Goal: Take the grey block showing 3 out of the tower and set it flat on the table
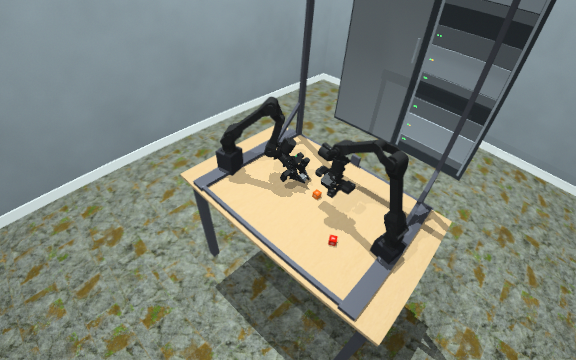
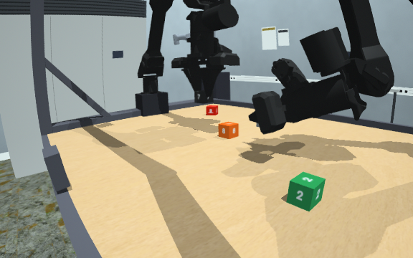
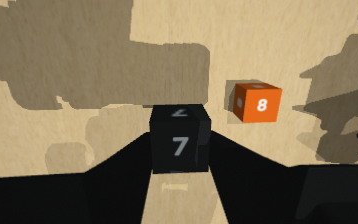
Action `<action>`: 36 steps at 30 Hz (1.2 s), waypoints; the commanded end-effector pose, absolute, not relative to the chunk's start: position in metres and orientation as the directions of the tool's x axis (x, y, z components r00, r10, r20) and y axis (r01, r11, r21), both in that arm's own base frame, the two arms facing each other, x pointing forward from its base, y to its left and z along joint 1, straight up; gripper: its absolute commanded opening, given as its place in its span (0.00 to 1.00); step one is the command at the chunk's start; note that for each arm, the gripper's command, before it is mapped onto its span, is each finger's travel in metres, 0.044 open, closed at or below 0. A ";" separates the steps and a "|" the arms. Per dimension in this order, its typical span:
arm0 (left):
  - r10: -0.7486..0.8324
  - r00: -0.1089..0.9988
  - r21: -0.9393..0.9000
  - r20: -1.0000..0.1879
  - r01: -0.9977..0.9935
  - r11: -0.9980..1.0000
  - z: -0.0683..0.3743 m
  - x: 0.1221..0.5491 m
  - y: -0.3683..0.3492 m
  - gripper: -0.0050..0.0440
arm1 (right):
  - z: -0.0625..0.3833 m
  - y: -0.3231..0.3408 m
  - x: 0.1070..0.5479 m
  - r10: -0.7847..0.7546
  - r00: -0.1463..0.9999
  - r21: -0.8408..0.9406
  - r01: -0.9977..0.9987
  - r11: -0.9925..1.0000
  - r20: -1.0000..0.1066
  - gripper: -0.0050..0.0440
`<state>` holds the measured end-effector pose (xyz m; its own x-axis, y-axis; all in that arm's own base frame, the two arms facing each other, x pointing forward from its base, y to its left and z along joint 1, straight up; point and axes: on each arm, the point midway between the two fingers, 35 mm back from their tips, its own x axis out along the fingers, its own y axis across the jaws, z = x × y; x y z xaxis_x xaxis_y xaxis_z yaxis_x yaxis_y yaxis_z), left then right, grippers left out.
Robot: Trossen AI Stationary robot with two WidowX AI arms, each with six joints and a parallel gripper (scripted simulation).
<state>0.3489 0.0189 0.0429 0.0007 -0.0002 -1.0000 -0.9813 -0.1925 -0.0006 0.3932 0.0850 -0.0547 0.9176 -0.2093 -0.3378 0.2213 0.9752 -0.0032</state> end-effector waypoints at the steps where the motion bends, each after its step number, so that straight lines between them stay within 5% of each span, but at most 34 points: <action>1: 0.002 0.032 -0.031 -0.999 -0.981 -0.193 0.052 0.353 0.019 0.00 | -0.040 0.088 0.384 -0.206 0.926 0.022 0.224 0.974 -0.316 0.00; 17: 0.002 0.032 -0.031 -0.999 -0.981 -0.193 0.052 0.353 0.019 0.00 | -0.089 0.087 0.380 -0.208 0.921 0.009 0.223 0.975 -0.331 0.00; 18: 0.002 0.032 -0.031 -0.999 -0.981 -0.193 0.052 0.353 0.019 0.00 | -0.088 0.088 0.381 -0.208 0.921 0.010 0.223 0.975 -0.330 0.15; 24: 0.002 0.032 -0.031 -0.999 -0.981 -0.193 0.052 0.353 0.019 0.00 | -0.085 0.088 0.382 -0.205 0.923 0.015 0.222 0.975 -0.325 0.44; 26: 0.002 0.032 -0.031 -0.999 -0.981 -0.193 0.052 0.353 0.019 0.00 | -0.085 0.088 0.382 -0.205 0.923 0.015 0.222 0.975 -0.325 0.44; 36: 0.002 0.032 -0.031 -0.999 -0.981 -0.193 0.052 0.353 0.019 0.00 | -0.050 0.100 0.330 -0.206 0.923 0.019 0.224 0.974 -0.326 0.92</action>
